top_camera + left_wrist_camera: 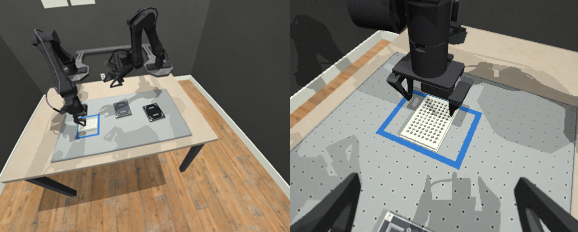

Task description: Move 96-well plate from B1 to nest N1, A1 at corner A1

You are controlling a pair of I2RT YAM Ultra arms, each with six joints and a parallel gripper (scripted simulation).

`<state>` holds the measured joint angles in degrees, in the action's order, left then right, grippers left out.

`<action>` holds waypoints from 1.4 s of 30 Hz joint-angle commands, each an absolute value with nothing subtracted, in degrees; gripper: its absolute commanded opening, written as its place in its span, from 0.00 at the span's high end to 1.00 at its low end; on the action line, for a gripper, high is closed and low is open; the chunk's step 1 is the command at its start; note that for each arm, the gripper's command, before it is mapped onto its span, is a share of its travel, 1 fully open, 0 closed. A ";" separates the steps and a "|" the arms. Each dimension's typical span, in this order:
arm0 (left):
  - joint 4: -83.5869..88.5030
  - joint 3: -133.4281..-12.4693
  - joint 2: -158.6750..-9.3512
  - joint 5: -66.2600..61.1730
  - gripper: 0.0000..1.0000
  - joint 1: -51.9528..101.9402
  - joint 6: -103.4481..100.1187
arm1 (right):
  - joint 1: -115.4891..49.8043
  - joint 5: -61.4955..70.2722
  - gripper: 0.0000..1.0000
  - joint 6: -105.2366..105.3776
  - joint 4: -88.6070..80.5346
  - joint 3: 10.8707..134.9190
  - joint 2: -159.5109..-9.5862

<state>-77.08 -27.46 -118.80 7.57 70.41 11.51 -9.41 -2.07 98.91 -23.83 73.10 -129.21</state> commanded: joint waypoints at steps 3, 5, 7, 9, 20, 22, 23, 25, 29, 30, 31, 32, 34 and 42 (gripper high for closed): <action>-77.63 -26.71 -117.98 6.95 0.00 70.33 10.94 | -10.05 -2.83 0.00 99.28 -22.65 73.39 -130.69; -77.63 -26.71 -117.98 6.95 0.00 70.33 10.94 | -10.04 -2.82 0.00 99.22 -22.20 74.14 -131.24; -77.63 -26.71 -117.98 6.95 0.00 70.33 10.94 | -10.02 -2.82 0.00 99.16 -21.78 74.22 -131.75; -77.63 -26.71 -117.98 6.95 0.00 70.33 10.94 | -10.00 -2.82 0.00 99.10 -21.35 74.31 -132.26; -77.63 -26.71 -117.98 6.95 0.00 70.33 10.94 | -9.56 -2.81 0.00 98.84 -19.49 74.81 -134.62; -77.63 -26.71 -117.98 6.95 0.00 70.33 10.94 | -9.55 -2.81 0.00 98.78 -19.10 74.95 -135.15; -77.63 -26.71 -117.98 6.95 0.00 70.33 10.94 | -9.54 -2.81 0.00 98.75 -18.90 75.01 -135.41; -77.63 -26.71 -117.98 6.95 0.00 70.33 10.94 | -9.52 -2.81 0.00 98.69 -18.50 75.14 -135.94; -77.63 -26.71 -117.98 6.95 0.00 70.33 10.94 | -9.49 -2.81 0.00 98.57 -17.73 75.45 -137.01; -77.63 -26.71 -117.98 6.95 0.00 70.33 10.94 | -9.48 -2.81 0.00 98.54 -17.55 75.54 -137.29; -77.63 -26.71 -117.98 6.95 0.00 70.33 10.94 | -9.47 -2.80 0.00 98.51 -17.36 75.62 -137.56; -77.63 -26.71 -117.98 6.95 0.00 70.33 10.94 | -9.46 -2.80 0.00 98.49 -17.17 75.71 -137.84; -77.63 -26.71 -117.98 6.95 0.00 70.33 10.94 | -9.46 -2.79 0.00 98.50 -17.17 75.75 -137.88; -77.63 -26.71 -117.98 6.95 0.00 70.33 10.94 | -9.46 -2.76 0.00 98.50 -17.32 75.77 -137.91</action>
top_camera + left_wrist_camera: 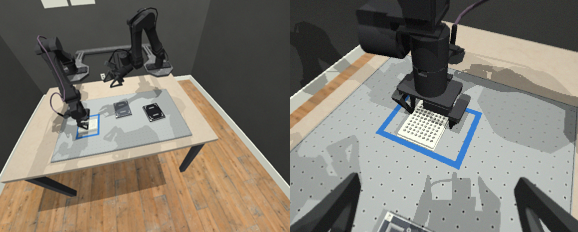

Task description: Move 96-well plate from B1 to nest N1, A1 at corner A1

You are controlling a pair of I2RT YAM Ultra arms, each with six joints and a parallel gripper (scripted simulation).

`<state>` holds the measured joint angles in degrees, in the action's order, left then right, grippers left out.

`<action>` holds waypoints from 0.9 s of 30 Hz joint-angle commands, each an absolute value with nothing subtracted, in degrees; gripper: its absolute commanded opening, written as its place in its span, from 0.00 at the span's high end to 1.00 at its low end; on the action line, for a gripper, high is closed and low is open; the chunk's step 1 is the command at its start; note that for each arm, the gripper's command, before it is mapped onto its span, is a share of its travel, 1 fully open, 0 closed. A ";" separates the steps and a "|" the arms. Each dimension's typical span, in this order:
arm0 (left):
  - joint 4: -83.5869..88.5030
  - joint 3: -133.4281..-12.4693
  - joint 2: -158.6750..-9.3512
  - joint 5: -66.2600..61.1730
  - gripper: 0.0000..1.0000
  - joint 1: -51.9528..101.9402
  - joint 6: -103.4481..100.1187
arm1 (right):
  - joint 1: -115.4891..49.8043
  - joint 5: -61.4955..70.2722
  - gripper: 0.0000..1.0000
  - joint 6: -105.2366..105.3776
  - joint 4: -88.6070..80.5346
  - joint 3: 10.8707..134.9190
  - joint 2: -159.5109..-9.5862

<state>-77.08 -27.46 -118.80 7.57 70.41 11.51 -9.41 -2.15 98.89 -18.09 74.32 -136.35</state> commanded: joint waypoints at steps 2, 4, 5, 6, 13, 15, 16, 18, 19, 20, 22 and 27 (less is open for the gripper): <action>-77.63 -26.71 -117.98 6.95 0.00 70.33 10.94 | -9.46 -2.74 0.00 98.50 -17.48 75.78 -137.92; -77.63 -26.71 -117.98 6.95 0.00 70.33 10.94 | -9.45 -2.74 0.00 98.50 -18.94 75.76 -137.92; -77.63 -26.71 -117.98 6.95 0.00 70.33 10.94 | -9.55 -2.75 0.00 98.54 -20.03 75.79 -137.26; -77.63 -26.71 -117.98 6.95 0.00 70.33 10.94 | -9.56 -2.76 0.00 98.58 -21.07 75.78 -136.92; -77.63 -26.71 -117.98 6.95 0.00 70.33 10.94 | -9.85 -2.81 0.00 98.86 -26.04 76.09 -131.66; -77.63 -26.71 -117.98 6.95 0.00 70.33 10.94 | -9.93 -2.81 0.00 98.88 -26.95 76.19 -130.16; -77.63 -26.71 -117.98 6.95 0.00 70.33 10.94 | -9.94 -2.81 0.00 98.88 -27.19 76.24 -129.67; -77.63 -26.71 -117.98 6.95 0.00 70.33 10.94 | -9.96 -2.81 0.00 98.90 -26.54 76.34 -128.88; -77.63 -26.71 -117.98 6.95 0.00 70.33 10.94 | -9.97 -2.81 0.00 98.90 -26.49 76.37 -128.80; -77.63 -26.71 -117.98 6.95 0.00 70.33 10.94 | -9.97 -2.81 0.00 98.89 -26.52 76.39 -128.79; -77.63 -26.71 -117.98 6.95 0.00 70.33 10.94 | -9.97 -2.82 0.00 98.88 -26.55 76.44 -129.34; -77.63 -26.71 -117.98 6.95 0.00 70.33 10.94 | -9.98 -2.83 0.00 98.90 -25.84 75.71 -130.53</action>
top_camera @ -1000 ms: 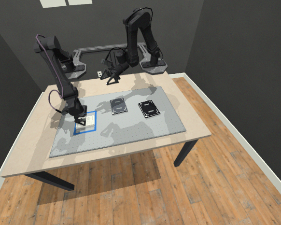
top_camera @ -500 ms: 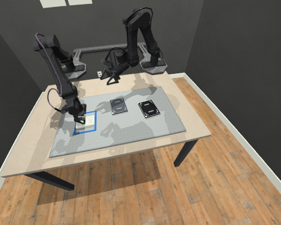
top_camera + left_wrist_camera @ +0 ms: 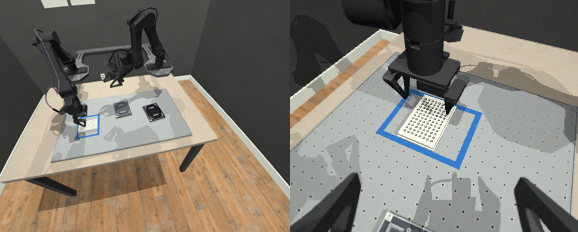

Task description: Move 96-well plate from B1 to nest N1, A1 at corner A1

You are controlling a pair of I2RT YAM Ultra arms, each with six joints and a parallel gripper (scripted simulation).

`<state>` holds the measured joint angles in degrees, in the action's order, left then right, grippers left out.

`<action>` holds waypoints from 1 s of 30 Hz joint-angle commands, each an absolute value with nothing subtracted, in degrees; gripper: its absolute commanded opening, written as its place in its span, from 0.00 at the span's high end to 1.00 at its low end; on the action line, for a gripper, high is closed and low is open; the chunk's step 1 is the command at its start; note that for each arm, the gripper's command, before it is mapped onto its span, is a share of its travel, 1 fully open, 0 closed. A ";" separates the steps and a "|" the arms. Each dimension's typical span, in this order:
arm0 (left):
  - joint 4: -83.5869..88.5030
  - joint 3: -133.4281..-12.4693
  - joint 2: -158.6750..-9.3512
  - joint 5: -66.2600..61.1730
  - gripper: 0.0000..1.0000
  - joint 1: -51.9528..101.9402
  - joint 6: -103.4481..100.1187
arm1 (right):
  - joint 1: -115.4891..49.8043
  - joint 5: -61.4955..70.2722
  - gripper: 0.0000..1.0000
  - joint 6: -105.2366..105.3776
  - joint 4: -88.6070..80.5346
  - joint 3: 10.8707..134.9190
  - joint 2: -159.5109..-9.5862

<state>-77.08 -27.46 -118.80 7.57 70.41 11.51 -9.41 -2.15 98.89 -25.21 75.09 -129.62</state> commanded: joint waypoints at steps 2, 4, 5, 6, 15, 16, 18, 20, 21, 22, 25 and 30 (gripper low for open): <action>-77.63 -26.71 -117.98 6.95 0.00 70.33 10.94 | -9.98 -2.83 0.00 98.90 -25.84 75.71 -130.53; -77.63 -26.71 -117.98 6.95 0.00 70.33 10.94 | -9.99 -2.83 0.00 98.95 -25.34 75.62 -130.95; -77.63 -26.71 -117.98 6.95 0.00 70.33 10.94 | -10.00 -2.83 0.00 98.97 -24.75 75.58 -131.17; -77.63 -26.71 -117.98 6.95 0.00 70.33 10.94 | -10.01 -2.83 0.00 99.00 -24.10 75.55 -131.39; -77.63 -26.71 -117.98 6.95 0.00 70.33 10.94 | -9.59 -2.82 0.00 98.80 -22.17 76.53 -133.65; -77.63 -26.71 -117.98 6.95 0.00 70.33 10.94 | -9.58 -2.82 0.00 98.77 -21.97 76.58 -133.91; -77.63 -26.71 -117.98 6.95 0.00 70.33 10.94 | -9.57 -2.82 0.00 98.74 -21.76 76.63 -134.16; -77.63 -26.71 -117.98 6.95 0.00 70.33 10.94 | -9.57 -2.81 0.00 98.71 -21.56 76.71 -134.44; -77.63 -26.71 -117.98 6.95 0.00 70.33 10.94 | -9.56 -2.81 0.00 98.68 -21.36 76.76 -134.69; -77.63 -26.71 -117.98 6.95 0.00 70.33 10.94 | -9.55 -2.80 0.00 98.65 -21.16 76.81 -134.94; -77.63 -26.71 -117.98 6.95 0.00 70.33 10.94 | -9.52 -2.79 0.00 98.57 -20.56 76.98 -135.72; -77.63 -26.71 -117.98 6.95 0.00 70.33 10.94 | -9.48 -2.76 0.00 98.47 -19.59 77.31 -137.01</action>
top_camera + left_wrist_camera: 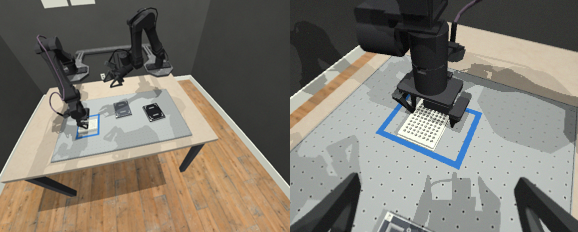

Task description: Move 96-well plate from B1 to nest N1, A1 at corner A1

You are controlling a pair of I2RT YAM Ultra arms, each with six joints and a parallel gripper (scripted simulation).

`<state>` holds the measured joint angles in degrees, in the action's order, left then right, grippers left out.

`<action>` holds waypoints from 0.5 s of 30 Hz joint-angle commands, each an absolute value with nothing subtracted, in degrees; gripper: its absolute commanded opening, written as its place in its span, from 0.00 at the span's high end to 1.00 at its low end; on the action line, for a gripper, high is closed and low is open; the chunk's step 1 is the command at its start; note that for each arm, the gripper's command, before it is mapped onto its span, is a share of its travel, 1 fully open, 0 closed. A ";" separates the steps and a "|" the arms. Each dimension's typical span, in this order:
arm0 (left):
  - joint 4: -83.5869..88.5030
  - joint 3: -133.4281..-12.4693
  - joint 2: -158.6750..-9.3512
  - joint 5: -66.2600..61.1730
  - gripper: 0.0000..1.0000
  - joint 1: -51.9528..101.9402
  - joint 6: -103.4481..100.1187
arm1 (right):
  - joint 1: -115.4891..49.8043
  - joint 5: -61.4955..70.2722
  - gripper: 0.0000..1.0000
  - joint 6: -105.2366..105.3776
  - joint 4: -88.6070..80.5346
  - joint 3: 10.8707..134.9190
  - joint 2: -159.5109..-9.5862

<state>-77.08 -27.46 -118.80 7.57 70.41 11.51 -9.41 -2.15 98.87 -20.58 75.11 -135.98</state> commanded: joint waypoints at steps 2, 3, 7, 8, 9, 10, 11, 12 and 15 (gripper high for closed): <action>-77.63 -26.71 -117.98 6.95 0.00 70.33 10.94 | -9.47 -2.75 0.00 98.45 -19.22 77.47 -137.53; -77.63 -26.71 -117.98 6.95 0.00 70.33 10.94 | -9.46 -2.71 0.00 98.43 -19.05 77.56 -137.80; -77.63 -26.71 -117.98 6.95 0.00 70.33 10.94 | -9.44 -2.64 0.00 98.45 -18.67 77.78 -138.40; -77.63 -26.71 -117.98 6.95 0.00 70.33 10.94 | -9.43 -2.63 0.00 98.44 -18.48 77.86 -138.67; -77.63 -26.71 -117.98 6.95 0.00 70.33 10.94 | -9.43 -2.63 0.00 98.44 -18.49 77.87 -138.67; -77.63 -26.71 -117.98 6.95 0.00 70.33 10.94 | -9.43 -2.63 0.00 98.43 -18.49 77.88 -138.68; -77.63 -26.71 -117.98 6.95 0.00 70.33 10.94 | -9.43 -2.63 0.00 98.43 -18.49 77.88 -138.69; -77.63 -26.71 -117.98 6.95 0.00 70.33 10.94 | -9.43 -2.63 0.00 98.43 -18.49 77.89 -138.69; -77.63 -26.71 -117.98 6.95 0.00 70.33 10.94 | -9.43 -2.63 0.00 98.43 -18.49 77.89 -138.70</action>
